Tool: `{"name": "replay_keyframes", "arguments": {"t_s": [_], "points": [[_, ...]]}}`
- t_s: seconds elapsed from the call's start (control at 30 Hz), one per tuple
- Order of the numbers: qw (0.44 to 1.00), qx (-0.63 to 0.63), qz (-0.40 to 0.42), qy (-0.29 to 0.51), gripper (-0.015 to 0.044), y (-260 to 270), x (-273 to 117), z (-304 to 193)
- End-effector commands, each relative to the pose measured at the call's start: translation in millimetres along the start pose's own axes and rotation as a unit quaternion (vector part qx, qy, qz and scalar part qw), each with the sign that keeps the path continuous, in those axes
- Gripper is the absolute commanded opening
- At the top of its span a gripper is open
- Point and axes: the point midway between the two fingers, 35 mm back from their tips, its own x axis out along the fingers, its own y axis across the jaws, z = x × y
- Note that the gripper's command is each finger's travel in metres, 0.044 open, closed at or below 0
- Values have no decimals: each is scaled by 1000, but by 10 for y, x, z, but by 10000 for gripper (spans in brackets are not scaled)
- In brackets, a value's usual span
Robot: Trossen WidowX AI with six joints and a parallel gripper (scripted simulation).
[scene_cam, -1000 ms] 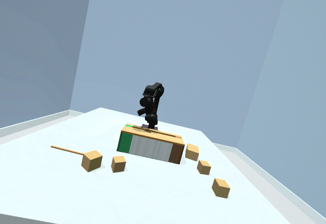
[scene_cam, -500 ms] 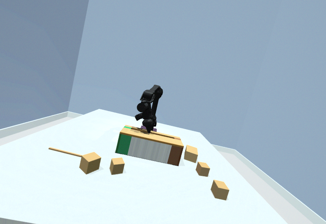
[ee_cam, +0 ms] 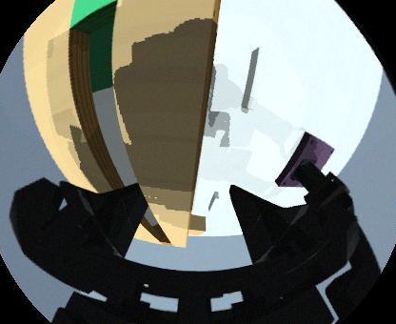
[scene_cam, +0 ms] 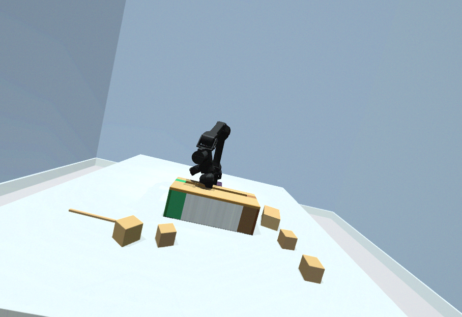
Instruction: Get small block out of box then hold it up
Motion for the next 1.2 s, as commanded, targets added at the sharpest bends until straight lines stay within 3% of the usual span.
{"name": "replay_keyframes", "arguments": {"t_s": [0.0, 1.17], "points": [[1000, -1, -4, 0, 400, -34, 92, 41], [1000, 1, -1, 3, 400, -17, 260, -541]]}}
